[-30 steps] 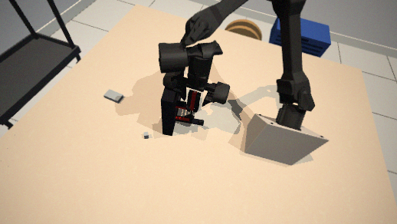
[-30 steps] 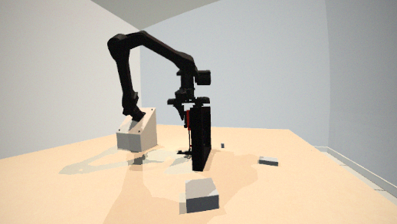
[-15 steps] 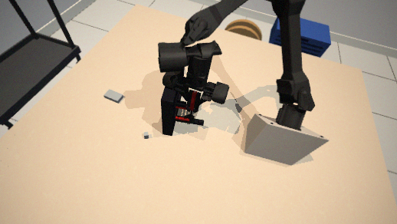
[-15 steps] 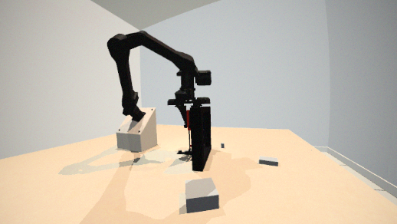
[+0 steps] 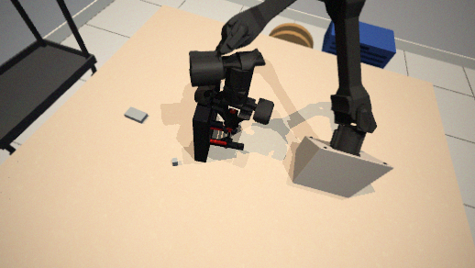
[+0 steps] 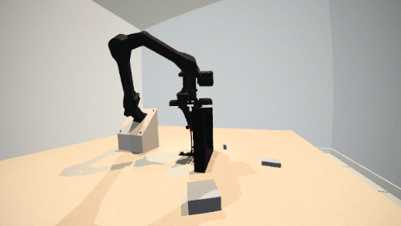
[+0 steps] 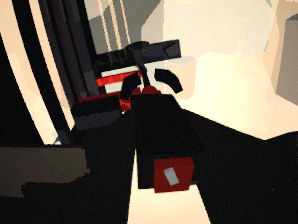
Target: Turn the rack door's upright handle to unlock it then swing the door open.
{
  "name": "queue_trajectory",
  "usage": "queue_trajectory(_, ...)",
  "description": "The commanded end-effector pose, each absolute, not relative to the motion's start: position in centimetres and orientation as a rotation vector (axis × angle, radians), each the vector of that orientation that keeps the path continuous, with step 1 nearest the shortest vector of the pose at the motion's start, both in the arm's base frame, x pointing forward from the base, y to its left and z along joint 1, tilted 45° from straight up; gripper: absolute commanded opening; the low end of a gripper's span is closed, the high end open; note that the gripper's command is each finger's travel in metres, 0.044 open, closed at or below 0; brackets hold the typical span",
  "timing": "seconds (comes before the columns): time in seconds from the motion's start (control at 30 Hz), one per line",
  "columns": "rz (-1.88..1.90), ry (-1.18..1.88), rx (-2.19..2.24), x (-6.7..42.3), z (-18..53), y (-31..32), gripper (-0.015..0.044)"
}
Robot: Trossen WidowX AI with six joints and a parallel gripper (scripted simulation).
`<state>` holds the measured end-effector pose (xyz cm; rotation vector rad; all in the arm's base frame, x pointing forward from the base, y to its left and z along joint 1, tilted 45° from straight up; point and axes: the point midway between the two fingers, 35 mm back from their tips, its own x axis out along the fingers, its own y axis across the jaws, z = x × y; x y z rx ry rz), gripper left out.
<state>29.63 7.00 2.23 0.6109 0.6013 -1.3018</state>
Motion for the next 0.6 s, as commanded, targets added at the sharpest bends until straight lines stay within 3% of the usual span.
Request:
queue_trajectory(0.0,-1.302,0.598,0.610,29.63,2.26,6.97,0.0067)
queue_trajectory(0.23,-1.302,0.598,0.610,29.63,2.26,6.97,0.0022)
queue_trajectory(0.57,-1.250,0.681,0.497,29.24,2.44,6.69,0.0022)
